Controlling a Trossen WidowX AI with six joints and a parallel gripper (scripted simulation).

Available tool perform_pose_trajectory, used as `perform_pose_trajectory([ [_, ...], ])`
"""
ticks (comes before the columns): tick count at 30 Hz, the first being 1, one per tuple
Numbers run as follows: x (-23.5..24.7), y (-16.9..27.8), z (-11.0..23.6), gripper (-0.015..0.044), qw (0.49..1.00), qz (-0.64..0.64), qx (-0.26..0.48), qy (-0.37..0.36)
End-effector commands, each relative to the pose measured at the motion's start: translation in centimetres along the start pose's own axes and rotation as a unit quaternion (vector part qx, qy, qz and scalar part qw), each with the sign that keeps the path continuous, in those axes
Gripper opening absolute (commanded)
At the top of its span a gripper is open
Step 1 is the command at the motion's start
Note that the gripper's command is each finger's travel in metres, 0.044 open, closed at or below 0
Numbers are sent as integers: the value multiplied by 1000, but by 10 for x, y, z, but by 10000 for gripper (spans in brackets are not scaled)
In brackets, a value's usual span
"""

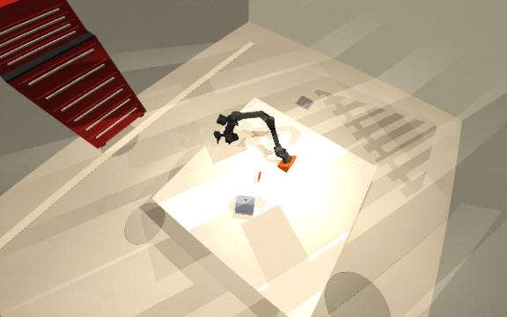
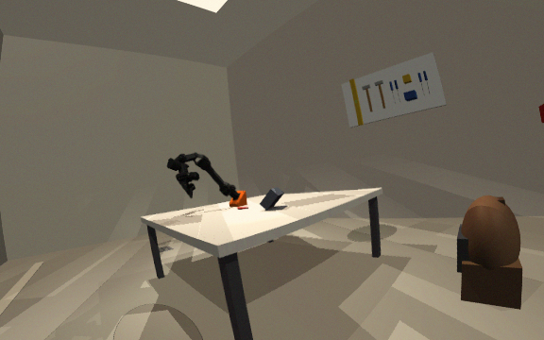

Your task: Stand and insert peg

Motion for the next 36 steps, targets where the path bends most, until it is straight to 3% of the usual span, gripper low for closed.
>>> perform_pose_trajectory([
  [1, 2, -25, -23, 440, 998, -47, -34, -34],
  [17, 16, -165, -78, 440, 955, -199, -80, -206],
  [27, 56, -283, -74, 440, 924, -247, 16, -291],
  [36, 105, -351, -48, 440, 925, -263, 123, -246],
])
Point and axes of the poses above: the point midway between the two fingers, 35 mm back from their tips, its own z axis back along the fingers, its own x axis across the jaws, y = z × x, the point moved 6 cm from there along z, back along the fingers, and after that the axes turned 11 degrees about z, right-handed, at the moved point
